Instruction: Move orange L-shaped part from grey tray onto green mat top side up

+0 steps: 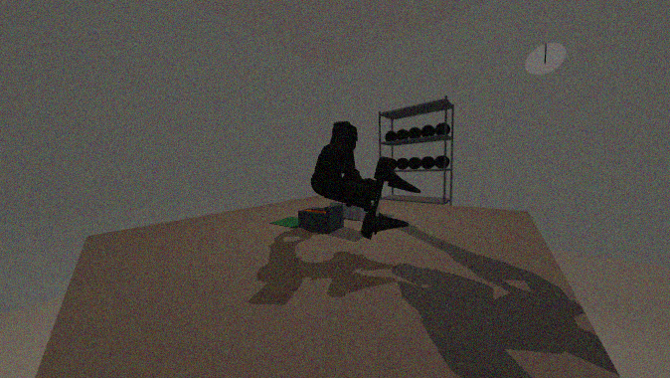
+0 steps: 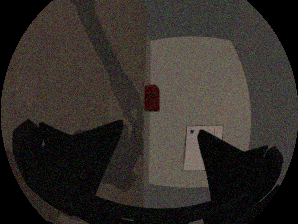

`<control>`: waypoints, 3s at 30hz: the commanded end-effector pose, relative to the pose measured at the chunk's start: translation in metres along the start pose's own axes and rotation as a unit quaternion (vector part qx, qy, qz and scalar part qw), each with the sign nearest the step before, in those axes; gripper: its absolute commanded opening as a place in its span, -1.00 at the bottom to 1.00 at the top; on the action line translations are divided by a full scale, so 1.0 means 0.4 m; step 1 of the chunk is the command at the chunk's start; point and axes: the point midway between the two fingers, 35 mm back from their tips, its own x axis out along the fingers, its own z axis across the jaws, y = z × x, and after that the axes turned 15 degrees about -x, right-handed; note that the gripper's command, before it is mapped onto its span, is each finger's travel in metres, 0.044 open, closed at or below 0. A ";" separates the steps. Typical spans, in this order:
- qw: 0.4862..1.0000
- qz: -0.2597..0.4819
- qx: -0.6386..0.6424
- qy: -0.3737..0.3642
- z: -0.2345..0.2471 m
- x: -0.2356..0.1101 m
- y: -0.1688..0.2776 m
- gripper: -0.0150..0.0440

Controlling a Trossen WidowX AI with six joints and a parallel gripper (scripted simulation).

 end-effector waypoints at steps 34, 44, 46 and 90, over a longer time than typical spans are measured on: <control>0.068 0.568 0.819 -0.045 0.027 -0.485 -0.486 0.12; -0.043 0.612 0.790 0.015 0.028 -0.530 -0.551 0.12; -0.043 0.612 0.790 0.015 0.028 -0.530 -0.551 0.12; -0.043 0.612 0.790 0.015 0.295 -0.460 -0.560 0.12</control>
